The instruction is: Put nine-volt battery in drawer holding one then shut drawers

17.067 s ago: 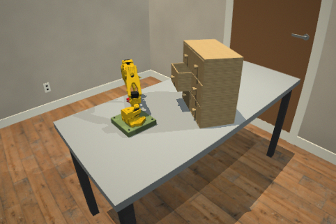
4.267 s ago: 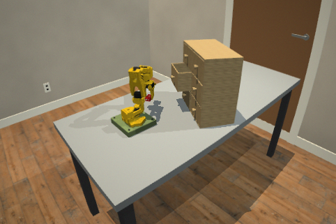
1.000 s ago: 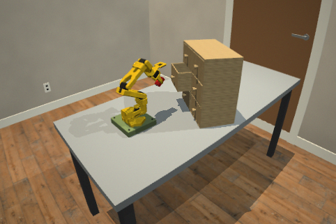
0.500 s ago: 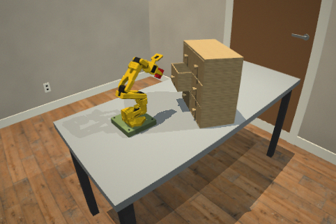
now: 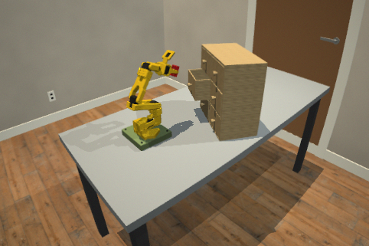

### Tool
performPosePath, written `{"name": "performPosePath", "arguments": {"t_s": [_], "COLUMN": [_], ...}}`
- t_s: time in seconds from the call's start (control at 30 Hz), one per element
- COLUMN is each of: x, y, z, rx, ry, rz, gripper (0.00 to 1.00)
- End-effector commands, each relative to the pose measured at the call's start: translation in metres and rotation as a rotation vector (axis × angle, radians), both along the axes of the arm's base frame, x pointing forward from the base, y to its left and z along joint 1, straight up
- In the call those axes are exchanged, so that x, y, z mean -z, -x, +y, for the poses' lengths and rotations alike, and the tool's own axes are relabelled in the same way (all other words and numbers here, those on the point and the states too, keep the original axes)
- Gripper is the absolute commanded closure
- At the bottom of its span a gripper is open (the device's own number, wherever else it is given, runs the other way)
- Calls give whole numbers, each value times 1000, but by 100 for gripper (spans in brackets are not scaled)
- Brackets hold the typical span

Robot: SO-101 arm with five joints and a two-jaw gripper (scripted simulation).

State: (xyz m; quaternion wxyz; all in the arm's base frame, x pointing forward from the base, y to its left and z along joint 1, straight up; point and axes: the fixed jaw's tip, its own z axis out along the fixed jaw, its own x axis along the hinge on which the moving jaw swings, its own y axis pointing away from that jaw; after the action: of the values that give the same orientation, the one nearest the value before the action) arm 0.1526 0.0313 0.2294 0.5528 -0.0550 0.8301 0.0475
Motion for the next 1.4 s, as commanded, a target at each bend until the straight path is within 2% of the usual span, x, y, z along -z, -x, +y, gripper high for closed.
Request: {"name": "performPosePath", "arguments": {"t_s": [0.0,0.33,0.5,0.9,1.37], "x": [-8,-8,-8,-8,-8], "y": [-6,-37,-37,-74,-74], "z": [-1,2,2,6,6], "rx": [10,15,15,18,18], "ry": [0,2,2,3,3], "rz": [-45,-46,-46,-46,-45], "gripper": [100,100,100,100,100]}}
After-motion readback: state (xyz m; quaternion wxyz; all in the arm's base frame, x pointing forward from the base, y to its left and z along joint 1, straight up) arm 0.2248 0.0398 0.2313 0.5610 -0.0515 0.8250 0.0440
